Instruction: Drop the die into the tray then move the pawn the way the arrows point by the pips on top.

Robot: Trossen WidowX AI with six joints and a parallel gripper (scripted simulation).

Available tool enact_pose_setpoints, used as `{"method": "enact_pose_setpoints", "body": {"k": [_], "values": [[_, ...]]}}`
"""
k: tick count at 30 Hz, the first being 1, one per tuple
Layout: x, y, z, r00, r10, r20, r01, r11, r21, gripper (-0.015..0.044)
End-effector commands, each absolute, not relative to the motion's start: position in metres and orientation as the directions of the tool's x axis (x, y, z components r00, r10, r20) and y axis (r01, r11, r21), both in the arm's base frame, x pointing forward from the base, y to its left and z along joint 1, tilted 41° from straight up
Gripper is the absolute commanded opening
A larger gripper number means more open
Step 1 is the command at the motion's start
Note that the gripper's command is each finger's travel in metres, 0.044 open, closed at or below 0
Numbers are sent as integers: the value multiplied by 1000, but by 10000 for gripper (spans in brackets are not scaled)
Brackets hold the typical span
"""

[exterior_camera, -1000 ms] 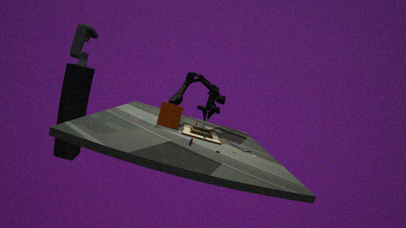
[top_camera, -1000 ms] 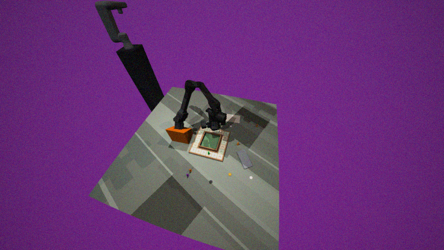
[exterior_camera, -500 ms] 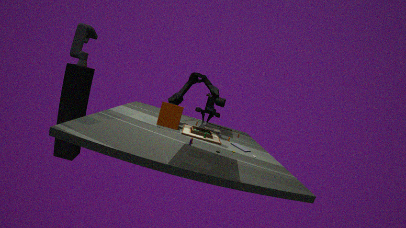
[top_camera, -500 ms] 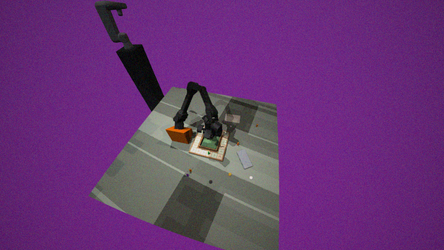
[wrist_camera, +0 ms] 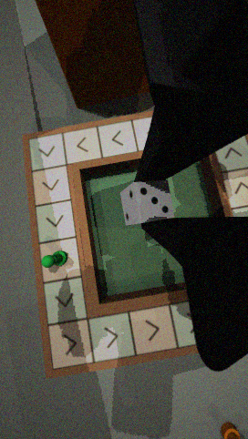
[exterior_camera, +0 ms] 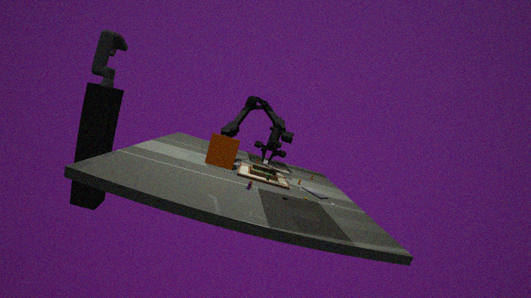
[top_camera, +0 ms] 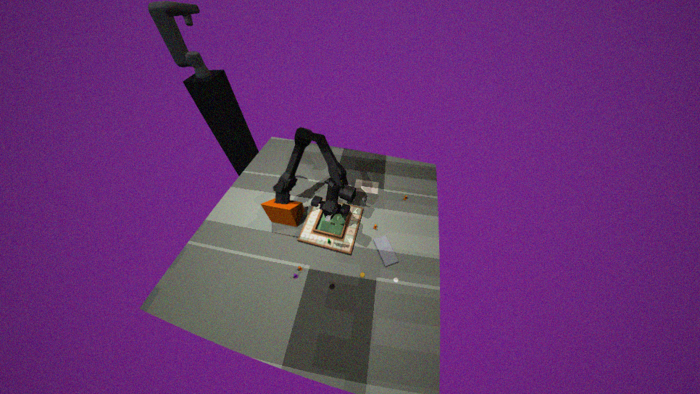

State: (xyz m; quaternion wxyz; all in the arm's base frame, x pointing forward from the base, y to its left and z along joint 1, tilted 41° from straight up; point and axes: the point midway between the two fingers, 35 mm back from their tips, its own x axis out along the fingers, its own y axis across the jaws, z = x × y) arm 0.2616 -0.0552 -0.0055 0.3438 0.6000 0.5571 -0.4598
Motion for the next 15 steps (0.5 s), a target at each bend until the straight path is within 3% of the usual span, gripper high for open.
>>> {"method": "enact_pose_setpoints", "body": {"k": [1, 11, 15], "values": [[258, -54, -8, -71, 242, -968, 983, -150, -110, 0], [259, -54, -9, -53, -93, -994, 982, -186, -35, 0], [261, -54, -5, -40, -142, -989, 982, -191, -12, 0]]}}
